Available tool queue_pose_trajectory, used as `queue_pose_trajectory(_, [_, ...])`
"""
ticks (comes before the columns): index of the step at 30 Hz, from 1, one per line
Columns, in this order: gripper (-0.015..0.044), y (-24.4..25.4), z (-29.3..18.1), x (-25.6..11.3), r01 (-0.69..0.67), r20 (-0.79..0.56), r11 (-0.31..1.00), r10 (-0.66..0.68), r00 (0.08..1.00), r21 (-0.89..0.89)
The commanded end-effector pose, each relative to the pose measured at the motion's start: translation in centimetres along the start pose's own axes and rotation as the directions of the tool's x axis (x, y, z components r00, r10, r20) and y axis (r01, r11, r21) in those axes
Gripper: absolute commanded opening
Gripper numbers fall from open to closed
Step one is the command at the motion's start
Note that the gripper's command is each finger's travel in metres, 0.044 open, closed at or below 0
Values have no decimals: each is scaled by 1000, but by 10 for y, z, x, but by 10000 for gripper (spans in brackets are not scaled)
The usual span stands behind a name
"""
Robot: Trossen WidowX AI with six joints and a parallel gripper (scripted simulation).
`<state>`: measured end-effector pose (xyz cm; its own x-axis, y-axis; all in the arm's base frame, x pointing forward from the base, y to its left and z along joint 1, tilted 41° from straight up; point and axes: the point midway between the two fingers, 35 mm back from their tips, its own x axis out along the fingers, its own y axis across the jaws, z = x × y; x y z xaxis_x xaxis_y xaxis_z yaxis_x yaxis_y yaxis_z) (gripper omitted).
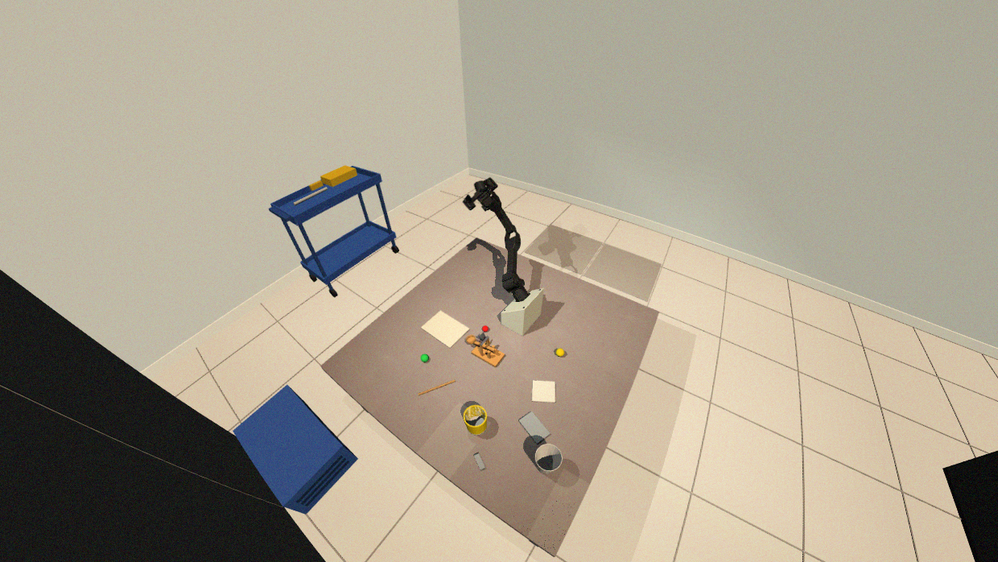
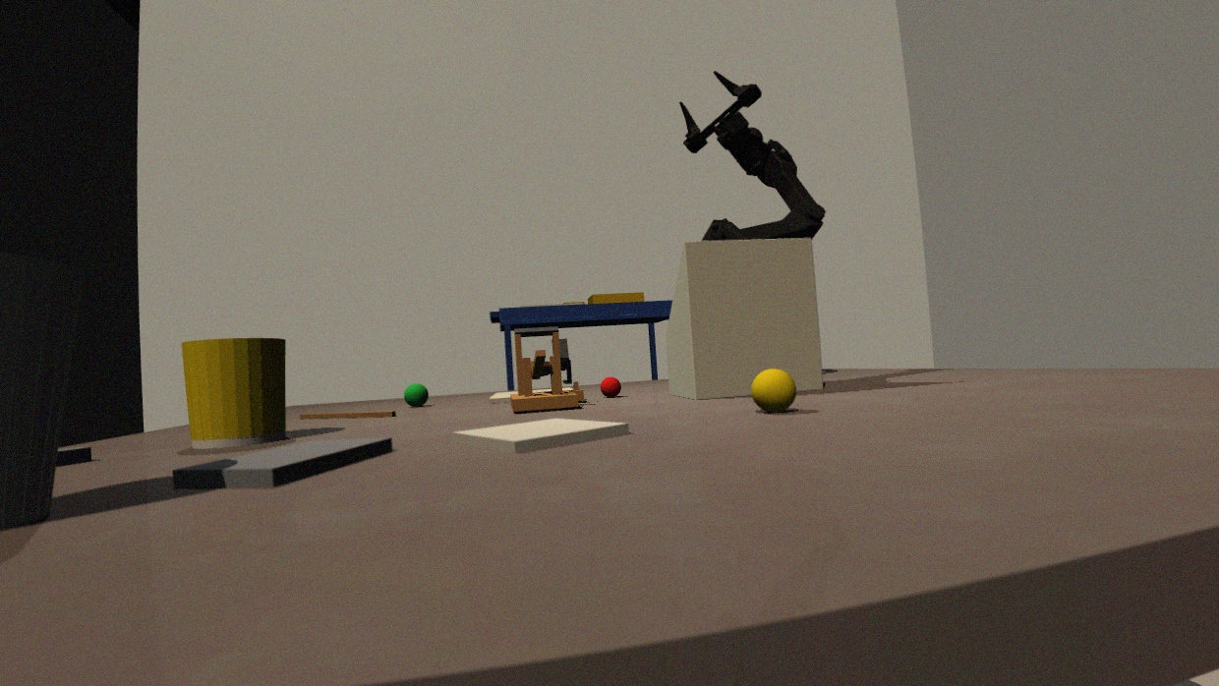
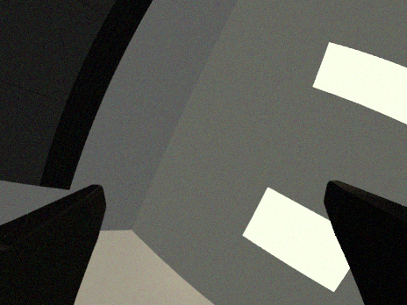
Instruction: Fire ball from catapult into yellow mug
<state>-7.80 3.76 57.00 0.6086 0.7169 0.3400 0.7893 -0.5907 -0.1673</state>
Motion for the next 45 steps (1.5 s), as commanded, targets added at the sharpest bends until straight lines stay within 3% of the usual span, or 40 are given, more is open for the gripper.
queue_pose_trajectory(1, [440,22,6,27,-59,56,994,54,997,90])
queue_pose_trajectory(13, [440,92,42,105,-285,247,898,209,946,335])
queue_pose_trajectory(23, [440,145,91,164,-463,405,770,289,867,440])
queue_pose_trajectory(35, [440,213,176,211,-736,612,495,423,669,462])
queue_pose_trajectory(45, [440,264,258,228,-899,745,218,504,437,380])
